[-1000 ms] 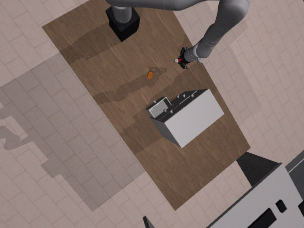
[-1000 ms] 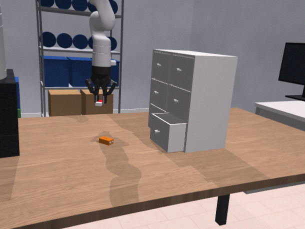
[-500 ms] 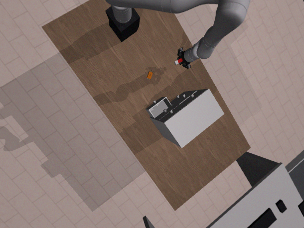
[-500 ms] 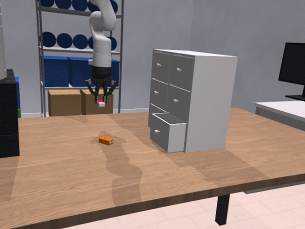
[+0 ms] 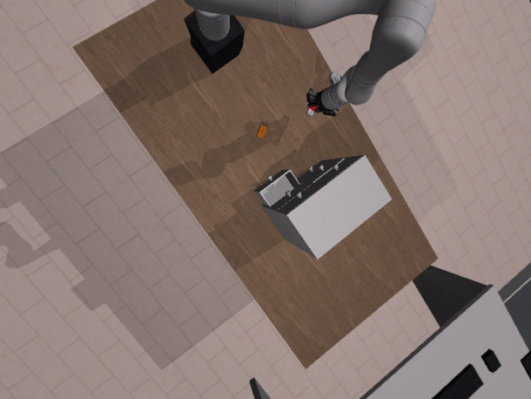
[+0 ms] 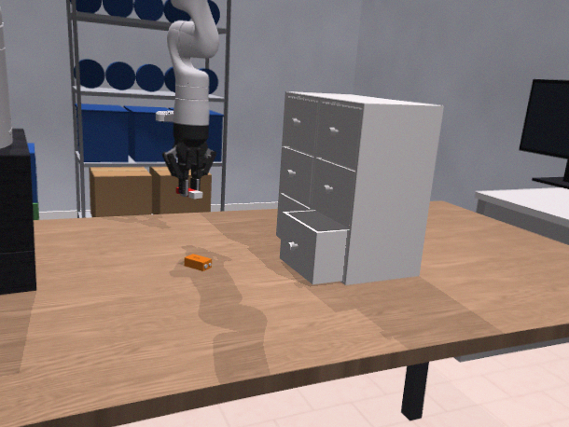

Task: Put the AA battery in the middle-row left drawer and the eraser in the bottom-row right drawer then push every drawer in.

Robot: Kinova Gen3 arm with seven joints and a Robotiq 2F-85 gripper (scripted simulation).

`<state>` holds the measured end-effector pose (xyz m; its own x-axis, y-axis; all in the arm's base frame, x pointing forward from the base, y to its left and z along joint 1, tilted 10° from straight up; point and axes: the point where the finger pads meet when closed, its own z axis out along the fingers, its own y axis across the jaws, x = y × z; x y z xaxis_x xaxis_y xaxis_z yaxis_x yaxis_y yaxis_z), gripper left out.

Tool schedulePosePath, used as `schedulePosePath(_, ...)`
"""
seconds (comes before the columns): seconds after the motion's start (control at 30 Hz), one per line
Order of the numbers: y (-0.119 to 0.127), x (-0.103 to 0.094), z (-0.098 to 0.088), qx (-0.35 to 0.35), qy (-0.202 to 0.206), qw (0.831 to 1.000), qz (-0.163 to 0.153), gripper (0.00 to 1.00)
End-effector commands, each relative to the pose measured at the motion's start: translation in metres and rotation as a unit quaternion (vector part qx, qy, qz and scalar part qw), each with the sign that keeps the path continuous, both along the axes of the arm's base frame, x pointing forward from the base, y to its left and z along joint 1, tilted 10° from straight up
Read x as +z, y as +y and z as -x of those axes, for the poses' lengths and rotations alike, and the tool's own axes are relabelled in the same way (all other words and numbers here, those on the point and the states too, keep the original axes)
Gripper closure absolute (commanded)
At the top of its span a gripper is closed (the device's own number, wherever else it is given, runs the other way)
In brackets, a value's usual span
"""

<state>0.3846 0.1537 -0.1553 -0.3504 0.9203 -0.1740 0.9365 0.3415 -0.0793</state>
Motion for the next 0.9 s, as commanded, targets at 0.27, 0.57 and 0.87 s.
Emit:
schedulePosePath(0.27, -0.0030, 0.0017, -0.0047, 0.156, 0.029, 0.987, -0.004, 0.81)
schedulePosePath(0.57, -0.0039, 0.0024, -0.0071, 0.265, 0.049, 0.963, -0.006, 0.81)
schedulePosePath(0.87, -0.0049, 0.0034, -0.0102, 0.380, 0.069, 0.922, -0.007, 0.81)
